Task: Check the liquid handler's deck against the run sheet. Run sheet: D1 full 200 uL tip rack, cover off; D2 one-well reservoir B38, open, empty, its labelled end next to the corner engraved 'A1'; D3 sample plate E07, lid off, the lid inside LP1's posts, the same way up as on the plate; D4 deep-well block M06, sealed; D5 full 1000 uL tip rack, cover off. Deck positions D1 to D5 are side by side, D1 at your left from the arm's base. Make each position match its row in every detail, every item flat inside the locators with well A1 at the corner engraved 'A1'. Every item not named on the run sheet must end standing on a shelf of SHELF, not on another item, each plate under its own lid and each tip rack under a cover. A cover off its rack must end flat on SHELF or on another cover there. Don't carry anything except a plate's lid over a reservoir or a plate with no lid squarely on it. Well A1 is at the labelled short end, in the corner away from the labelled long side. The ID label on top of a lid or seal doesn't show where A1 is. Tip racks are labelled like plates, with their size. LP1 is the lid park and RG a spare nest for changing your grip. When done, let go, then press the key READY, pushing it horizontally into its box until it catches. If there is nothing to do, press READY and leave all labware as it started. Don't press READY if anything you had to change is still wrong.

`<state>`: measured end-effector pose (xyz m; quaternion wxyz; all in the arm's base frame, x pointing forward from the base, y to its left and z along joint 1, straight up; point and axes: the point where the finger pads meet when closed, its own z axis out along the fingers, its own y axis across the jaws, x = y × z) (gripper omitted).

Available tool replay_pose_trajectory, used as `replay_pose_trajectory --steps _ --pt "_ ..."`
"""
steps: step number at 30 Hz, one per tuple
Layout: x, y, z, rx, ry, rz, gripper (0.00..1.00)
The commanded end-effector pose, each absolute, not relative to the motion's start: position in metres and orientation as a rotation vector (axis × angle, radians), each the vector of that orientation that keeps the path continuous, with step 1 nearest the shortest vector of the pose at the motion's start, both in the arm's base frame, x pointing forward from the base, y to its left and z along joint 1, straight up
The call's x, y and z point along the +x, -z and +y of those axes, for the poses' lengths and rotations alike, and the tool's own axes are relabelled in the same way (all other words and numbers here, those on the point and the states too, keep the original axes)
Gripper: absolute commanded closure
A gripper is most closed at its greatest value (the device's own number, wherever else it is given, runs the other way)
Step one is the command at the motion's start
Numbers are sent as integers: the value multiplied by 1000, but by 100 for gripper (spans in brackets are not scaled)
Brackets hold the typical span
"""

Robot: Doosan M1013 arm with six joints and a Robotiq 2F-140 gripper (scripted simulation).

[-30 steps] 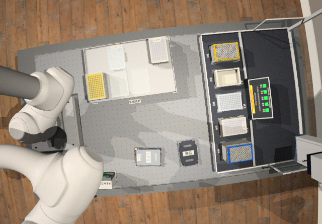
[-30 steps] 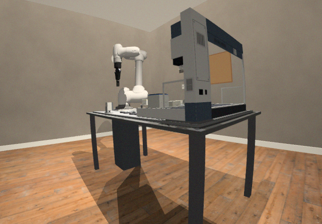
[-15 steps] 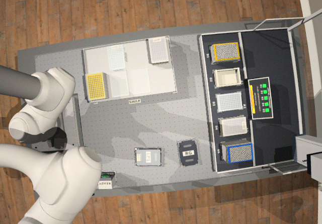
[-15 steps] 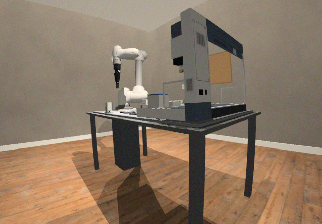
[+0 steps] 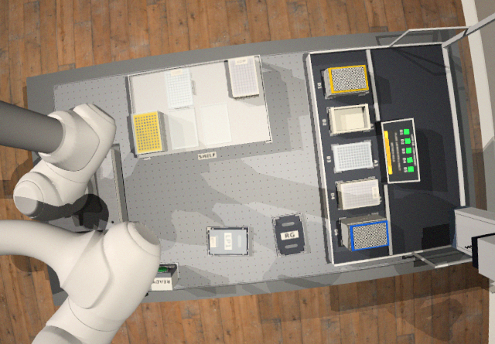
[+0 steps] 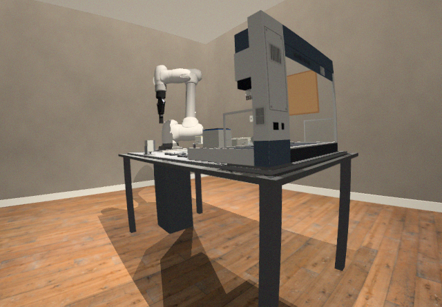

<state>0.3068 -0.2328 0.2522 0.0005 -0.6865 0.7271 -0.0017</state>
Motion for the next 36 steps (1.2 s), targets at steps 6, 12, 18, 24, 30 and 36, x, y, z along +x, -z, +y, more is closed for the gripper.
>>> replay_pose_trajectory --steps 6,12,18,24,30,36 --pt "307 -244 -233 -2156 7 2283 90" --pt "307 -234 -233 -2156 7 2283 90" --pt "307 -224 -233 -2156 7 2283 90" --pt "307 -217 -233 -2156 7 2283 90" --pt "307 -207 -233 -2156 6 2283 90" --pt "307 -197 -233 -2156 6 2283 90"
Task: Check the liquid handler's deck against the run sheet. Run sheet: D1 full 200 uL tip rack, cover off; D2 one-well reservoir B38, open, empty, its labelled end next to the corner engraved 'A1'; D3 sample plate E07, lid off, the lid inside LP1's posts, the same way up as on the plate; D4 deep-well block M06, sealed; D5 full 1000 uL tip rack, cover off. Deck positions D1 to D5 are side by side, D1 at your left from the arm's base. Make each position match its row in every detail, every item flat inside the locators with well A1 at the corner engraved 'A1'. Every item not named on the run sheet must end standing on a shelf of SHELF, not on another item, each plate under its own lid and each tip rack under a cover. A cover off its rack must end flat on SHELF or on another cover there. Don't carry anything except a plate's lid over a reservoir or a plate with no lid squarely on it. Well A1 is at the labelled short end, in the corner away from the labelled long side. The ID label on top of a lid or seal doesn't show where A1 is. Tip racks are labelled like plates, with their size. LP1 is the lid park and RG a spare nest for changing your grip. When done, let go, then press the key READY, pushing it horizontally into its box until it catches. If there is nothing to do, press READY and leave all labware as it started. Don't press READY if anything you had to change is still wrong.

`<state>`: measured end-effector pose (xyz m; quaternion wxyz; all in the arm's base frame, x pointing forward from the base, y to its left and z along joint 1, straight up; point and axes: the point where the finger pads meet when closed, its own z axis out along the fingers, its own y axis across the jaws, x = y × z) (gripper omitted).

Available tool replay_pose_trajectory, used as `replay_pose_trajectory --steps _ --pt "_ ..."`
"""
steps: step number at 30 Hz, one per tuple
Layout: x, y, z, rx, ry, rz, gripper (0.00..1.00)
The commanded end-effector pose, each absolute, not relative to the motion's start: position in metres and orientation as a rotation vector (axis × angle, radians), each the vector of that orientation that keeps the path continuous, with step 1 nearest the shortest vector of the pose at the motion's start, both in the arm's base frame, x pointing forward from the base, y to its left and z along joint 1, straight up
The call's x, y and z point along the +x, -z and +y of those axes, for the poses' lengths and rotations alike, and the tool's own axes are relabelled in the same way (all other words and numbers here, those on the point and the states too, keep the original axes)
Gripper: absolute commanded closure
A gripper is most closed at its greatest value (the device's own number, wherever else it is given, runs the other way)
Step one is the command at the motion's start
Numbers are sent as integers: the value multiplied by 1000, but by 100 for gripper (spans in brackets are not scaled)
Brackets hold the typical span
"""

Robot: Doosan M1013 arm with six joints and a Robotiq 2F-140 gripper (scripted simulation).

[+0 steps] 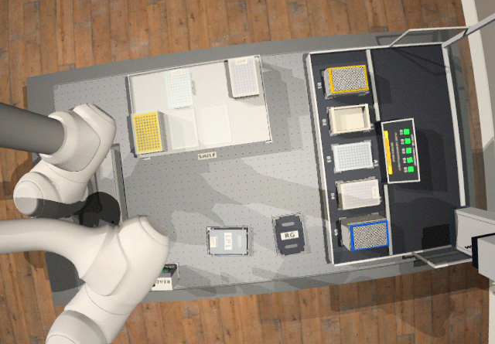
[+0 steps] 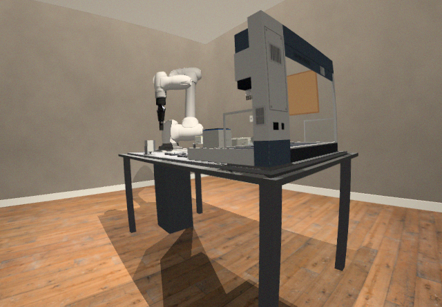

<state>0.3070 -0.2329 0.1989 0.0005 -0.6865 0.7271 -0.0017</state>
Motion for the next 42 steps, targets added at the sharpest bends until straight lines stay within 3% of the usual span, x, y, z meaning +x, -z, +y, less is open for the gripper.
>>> replay_pose_trajectory --steps 1,42 --pt "307 -197 -233 -2156 6 2283 90" --pt "308 -137 -233 -2156 6 2283 90"
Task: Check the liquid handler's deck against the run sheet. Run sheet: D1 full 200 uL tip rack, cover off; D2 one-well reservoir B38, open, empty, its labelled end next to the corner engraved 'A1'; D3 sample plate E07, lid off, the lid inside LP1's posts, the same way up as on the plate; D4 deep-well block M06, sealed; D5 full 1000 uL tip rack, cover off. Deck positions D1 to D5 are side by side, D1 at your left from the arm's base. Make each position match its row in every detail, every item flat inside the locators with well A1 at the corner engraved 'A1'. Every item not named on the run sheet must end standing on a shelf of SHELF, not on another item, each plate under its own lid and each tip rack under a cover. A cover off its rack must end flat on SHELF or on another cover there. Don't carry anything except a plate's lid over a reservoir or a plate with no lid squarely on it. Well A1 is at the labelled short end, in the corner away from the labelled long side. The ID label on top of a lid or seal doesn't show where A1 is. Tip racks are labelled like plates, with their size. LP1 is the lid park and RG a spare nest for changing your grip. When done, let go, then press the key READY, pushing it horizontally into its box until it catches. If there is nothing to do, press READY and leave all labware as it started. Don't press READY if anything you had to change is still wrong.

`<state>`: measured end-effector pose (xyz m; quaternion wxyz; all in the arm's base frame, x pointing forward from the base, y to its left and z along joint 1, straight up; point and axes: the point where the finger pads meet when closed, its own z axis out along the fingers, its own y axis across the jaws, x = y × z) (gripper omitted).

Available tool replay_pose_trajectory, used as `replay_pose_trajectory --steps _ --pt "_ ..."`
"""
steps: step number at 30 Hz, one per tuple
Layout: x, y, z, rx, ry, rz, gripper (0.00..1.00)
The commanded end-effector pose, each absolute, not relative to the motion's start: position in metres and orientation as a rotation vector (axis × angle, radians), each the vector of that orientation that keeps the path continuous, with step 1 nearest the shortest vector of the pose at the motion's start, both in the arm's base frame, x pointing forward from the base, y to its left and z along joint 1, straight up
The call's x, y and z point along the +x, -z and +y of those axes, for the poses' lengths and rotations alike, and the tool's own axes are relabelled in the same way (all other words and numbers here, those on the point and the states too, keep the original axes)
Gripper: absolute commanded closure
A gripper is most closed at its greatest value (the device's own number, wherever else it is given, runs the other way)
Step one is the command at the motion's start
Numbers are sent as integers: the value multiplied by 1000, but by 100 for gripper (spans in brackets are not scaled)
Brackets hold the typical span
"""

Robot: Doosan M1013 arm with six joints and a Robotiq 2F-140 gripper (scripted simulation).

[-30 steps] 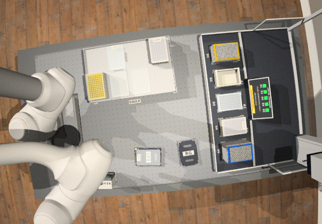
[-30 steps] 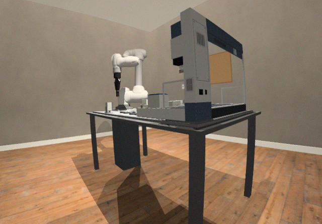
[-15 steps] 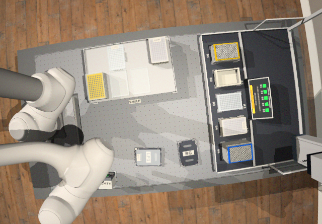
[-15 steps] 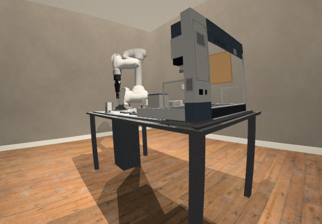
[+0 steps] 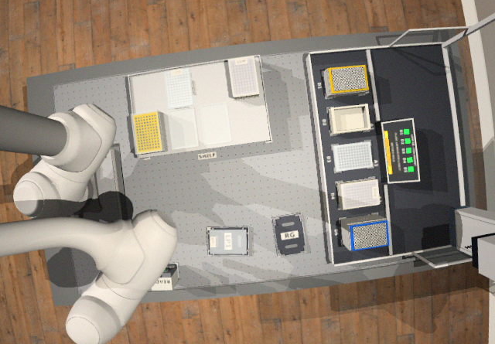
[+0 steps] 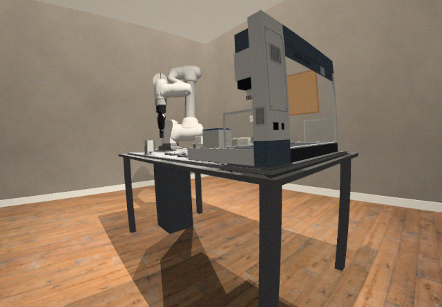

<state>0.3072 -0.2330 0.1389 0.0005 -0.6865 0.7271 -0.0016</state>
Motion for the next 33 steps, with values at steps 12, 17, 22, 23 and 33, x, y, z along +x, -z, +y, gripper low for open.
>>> replay_pose_trajectory --steps 12,17,22,23,33 --pt "308 -121 -233 -2156 6 2283 90" --pt "308 -112 -233 -2156 6 2283 90" --pt "308 -104 -233 -2156 6 2283 90" --pt "308 -102 -233 -2156 6 2283 90" --pt "308 -89 -233 -2156 6 2283 90"
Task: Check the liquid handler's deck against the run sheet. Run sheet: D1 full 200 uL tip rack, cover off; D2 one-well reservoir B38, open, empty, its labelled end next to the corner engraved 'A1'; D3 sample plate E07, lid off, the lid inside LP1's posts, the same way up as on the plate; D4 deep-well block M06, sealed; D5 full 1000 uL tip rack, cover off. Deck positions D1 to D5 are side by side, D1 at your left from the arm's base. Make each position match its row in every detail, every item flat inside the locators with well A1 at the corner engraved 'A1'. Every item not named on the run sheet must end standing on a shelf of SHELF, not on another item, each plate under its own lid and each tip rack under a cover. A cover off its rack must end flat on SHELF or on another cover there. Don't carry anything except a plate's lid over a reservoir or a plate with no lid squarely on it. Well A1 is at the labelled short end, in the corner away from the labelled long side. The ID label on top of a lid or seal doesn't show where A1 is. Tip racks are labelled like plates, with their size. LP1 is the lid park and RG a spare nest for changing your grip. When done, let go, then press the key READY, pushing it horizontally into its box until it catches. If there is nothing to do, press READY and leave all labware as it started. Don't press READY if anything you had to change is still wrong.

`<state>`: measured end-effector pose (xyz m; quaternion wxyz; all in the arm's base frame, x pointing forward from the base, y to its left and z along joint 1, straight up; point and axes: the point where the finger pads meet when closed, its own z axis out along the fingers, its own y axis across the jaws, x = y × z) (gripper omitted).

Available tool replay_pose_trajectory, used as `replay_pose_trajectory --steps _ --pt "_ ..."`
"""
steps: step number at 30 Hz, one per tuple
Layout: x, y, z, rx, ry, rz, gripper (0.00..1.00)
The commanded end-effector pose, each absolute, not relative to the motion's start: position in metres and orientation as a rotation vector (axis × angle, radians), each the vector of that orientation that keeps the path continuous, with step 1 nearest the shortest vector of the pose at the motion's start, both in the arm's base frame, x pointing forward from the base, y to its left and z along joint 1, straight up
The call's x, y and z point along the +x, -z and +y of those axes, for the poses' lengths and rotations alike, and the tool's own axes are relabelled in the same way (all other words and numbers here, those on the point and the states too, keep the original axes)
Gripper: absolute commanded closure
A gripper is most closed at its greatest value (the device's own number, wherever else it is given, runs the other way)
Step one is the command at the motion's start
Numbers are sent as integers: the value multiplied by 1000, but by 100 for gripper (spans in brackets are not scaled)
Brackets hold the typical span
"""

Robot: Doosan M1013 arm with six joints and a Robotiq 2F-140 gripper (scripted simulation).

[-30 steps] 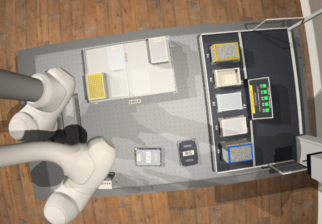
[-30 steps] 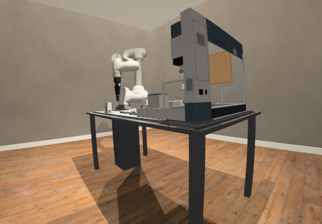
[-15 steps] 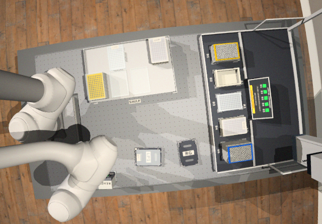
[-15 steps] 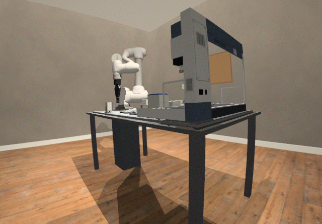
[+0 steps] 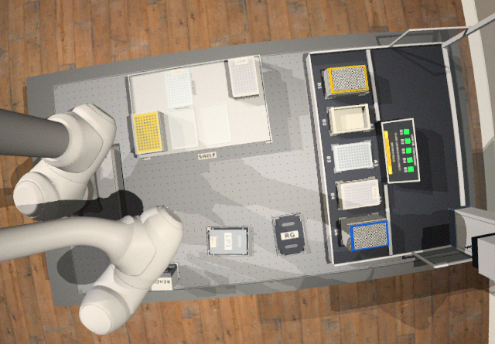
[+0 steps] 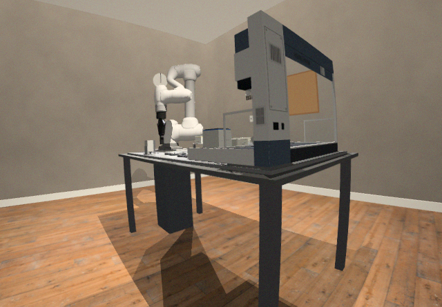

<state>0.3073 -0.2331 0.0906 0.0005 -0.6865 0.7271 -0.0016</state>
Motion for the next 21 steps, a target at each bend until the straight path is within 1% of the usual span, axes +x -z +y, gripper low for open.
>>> replay_pose_trajectory --steps 1,10,21 --pt "308 -87 -233 -2156 6 2283 90" --pt "308 -72 -233 -2156 6 2283 90" --pt "308 -67 -233 -2156 6 2283 90"
